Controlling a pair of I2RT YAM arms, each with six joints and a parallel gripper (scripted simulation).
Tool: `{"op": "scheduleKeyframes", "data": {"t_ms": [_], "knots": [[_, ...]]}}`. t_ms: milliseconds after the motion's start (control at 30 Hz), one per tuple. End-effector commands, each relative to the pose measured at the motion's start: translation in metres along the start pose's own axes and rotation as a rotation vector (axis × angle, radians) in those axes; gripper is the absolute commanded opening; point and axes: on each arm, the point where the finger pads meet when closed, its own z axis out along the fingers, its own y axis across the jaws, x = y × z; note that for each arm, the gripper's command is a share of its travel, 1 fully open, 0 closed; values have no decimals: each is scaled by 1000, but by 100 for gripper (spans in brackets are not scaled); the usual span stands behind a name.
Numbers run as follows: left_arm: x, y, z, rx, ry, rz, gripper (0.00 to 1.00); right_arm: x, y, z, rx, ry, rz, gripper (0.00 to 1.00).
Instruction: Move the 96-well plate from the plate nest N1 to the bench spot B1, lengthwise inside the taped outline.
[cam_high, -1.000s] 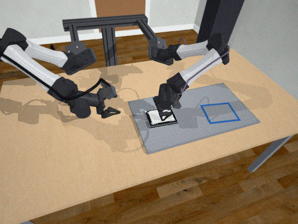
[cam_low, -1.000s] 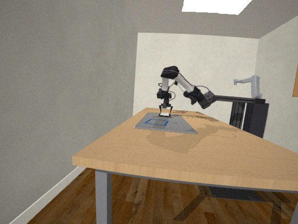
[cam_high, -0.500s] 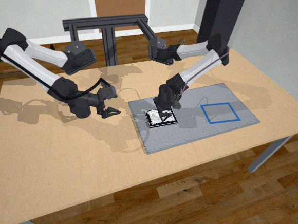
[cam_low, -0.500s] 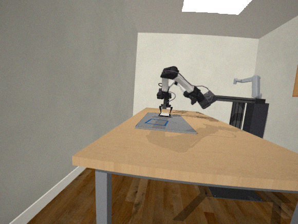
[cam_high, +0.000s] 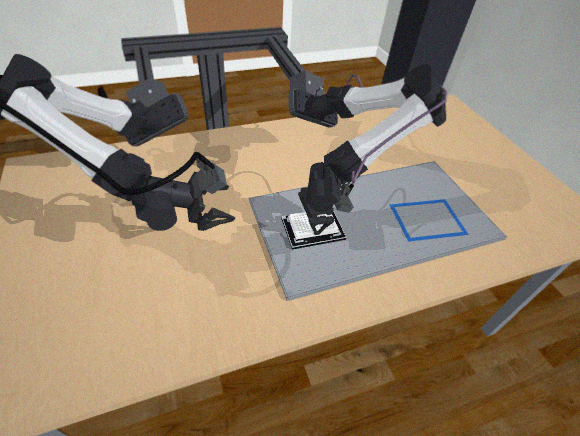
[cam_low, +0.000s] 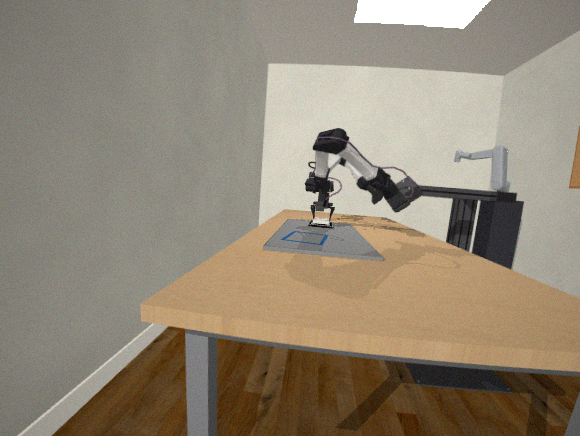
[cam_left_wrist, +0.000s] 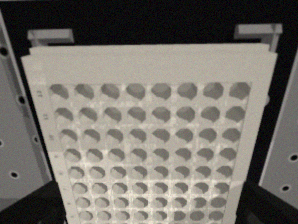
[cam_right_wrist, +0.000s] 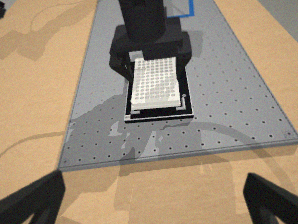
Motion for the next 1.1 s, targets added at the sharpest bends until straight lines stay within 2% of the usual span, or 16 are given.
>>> {"op": "scheduleKeyframes", "data": {"t_ms": [0, 133, 367, 533, 667, 767, 833, 1067], "knots": [[-3, -9, -33, 24, -2, -18, 79, -7, -6, -3, 22, -28, -9, 100], [-25, -8, -53, 13, -4, -6, 79, -17, -12, -1, 31, -63, -9, 100], [-53, -10, -58, 1, 7, 40, 79, -22, -16, 2, 39, -61, -12, 100], [-85, -13, -58, 5, 36, 99, 79, -31, -34, 19, 64, -53, -23, 100], [-128, -16, -58, 5, 63, 149, 79, -51, -54, 51, 84, -61, -42, 100], [-167, -24, -59, 22, 69, 139, 79, -73, -68, 86, 94, -74, -61, 100], [-167, -24, -59, 22, 69, 139, 79, -73, -68, 86, 94, -74, -61, 100], [-238, -34, -59, 49, 58, 114, 79, -127, -66, 173, 86, -107, -109, 100]]}}
